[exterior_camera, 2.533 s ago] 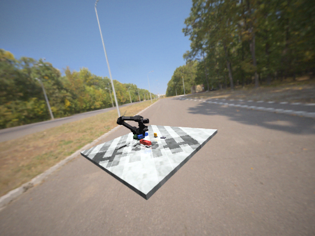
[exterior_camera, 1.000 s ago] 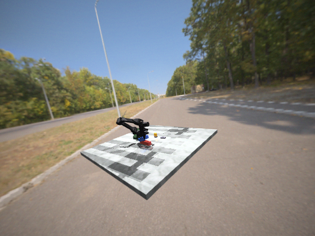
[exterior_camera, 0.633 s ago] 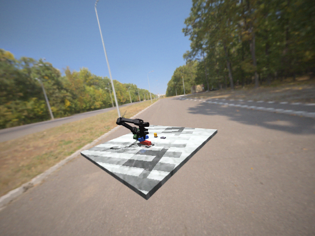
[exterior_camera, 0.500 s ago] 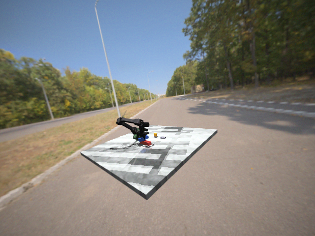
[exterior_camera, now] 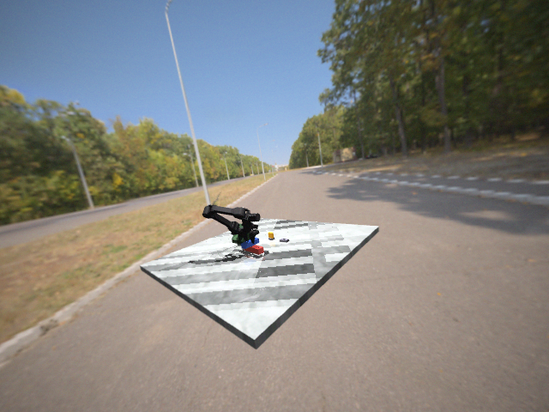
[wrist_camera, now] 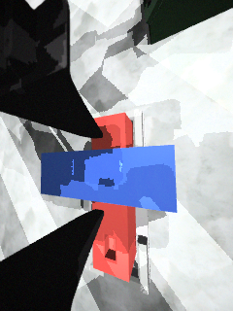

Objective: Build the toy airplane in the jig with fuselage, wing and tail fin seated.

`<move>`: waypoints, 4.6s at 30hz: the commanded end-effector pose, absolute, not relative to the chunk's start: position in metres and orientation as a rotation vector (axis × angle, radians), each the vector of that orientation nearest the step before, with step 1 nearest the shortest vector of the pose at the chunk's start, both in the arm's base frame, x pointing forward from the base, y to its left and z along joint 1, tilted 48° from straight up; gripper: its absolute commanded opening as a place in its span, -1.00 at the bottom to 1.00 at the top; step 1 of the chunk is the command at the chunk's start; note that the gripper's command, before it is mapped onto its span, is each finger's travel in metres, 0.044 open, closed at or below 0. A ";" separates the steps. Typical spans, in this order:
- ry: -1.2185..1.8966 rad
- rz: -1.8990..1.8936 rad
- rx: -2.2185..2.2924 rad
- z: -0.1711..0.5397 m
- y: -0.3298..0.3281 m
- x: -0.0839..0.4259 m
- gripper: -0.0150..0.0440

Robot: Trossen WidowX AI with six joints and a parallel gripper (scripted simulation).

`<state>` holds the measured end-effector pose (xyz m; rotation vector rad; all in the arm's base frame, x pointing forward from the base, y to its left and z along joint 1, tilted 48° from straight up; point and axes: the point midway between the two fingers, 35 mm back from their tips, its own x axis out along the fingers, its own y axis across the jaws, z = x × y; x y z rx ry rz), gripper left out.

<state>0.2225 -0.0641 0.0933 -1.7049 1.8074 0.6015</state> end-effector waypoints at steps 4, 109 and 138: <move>1.807 0.600 -1.704 0.094 -0.064 0.223 1.00; 1.516 -0.591 -0.688 -0.081 0.109 0.200 1.00; 1.515 -0.593 -0.689 -0.113 0.075 0.200 1.00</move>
